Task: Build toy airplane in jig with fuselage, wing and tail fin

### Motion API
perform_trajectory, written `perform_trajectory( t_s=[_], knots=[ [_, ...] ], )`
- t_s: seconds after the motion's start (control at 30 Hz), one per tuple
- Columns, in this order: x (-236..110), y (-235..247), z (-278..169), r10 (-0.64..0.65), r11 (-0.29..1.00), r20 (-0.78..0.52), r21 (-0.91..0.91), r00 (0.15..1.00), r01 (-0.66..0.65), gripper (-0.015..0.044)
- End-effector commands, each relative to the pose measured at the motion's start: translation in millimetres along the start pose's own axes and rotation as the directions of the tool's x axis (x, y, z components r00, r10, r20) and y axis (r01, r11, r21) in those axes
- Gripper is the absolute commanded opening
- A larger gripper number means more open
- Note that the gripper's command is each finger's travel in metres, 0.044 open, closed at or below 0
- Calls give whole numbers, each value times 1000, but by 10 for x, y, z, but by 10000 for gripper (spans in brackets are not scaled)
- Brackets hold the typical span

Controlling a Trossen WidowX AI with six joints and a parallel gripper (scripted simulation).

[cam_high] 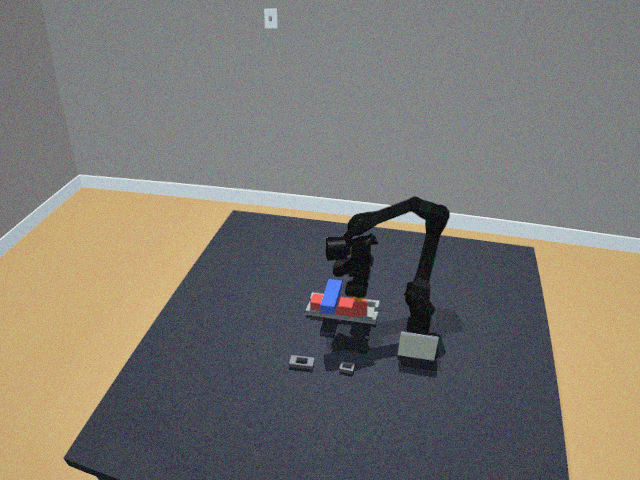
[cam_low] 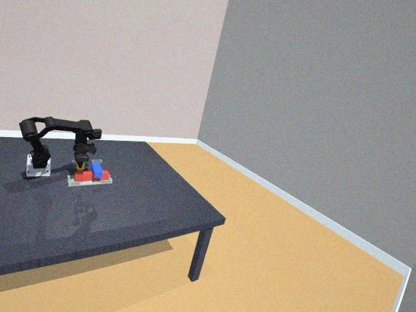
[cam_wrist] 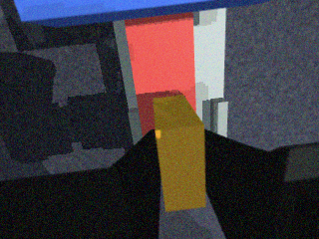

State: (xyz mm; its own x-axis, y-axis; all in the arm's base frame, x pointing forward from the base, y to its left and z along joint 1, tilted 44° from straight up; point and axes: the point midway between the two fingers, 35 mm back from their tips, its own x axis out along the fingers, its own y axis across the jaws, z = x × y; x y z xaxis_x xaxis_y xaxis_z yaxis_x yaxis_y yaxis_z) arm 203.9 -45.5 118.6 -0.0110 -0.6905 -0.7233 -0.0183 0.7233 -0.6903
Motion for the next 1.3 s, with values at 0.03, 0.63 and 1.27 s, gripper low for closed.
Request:
perform_trajectory(
  t_s=[0.03,0.63,1.27],
  knots=[
    [72,-11,2,-2,1000,5,2,1000,2,65],
    [210,-6,-11,-2,1000,-2,0,1000,2,25],
    [210,-6,-11,-2,1000,-2,0,1000,2,260]
  ],
)
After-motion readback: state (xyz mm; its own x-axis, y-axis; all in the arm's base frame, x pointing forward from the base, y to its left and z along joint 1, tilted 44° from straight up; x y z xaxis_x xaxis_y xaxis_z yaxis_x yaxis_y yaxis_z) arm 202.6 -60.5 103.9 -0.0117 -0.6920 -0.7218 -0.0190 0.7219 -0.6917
